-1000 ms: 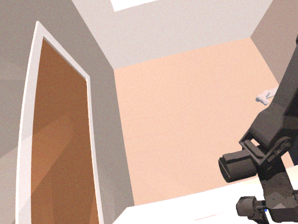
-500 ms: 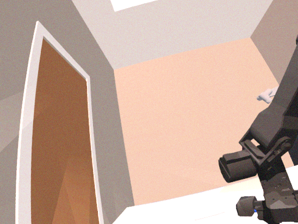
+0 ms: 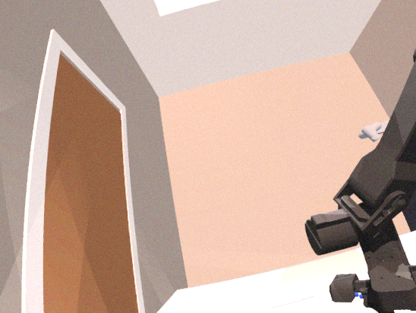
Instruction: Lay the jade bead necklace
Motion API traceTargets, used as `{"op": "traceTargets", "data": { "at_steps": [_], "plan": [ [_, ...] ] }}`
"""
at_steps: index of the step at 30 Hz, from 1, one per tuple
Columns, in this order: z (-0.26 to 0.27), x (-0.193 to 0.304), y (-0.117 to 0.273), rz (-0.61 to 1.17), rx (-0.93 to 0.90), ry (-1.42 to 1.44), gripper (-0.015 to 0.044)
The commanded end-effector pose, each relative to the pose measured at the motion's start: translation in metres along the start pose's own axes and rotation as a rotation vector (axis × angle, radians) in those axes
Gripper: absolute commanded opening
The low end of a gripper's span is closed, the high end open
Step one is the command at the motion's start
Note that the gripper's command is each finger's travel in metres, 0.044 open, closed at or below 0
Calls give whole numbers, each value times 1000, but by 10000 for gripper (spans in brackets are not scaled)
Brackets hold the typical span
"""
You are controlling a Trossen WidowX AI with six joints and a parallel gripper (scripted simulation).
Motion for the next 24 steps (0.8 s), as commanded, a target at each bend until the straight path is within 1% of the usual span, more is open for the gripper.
{"op": "traceTargets", "data": {
  "at_steps": [1,15,20,24],
  "plan": [
    [0,0,0,0,0,1,0],
    [0,0,0,0,0,0,0],
    [1,2,12,2,-4,-8,0],
    [1,2,13,2,-5,-9,0]
  ]
}}
Point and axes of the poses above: the point midway between the two fingers, 35 mm back from their tips, its own y axis back along the fingers, its own z axis across the jaws, x = y × z, the point moved 2 cm from there along y, back along the fingers, and after that the axes turned 14 degrees about -y, right-handed, at the moved point
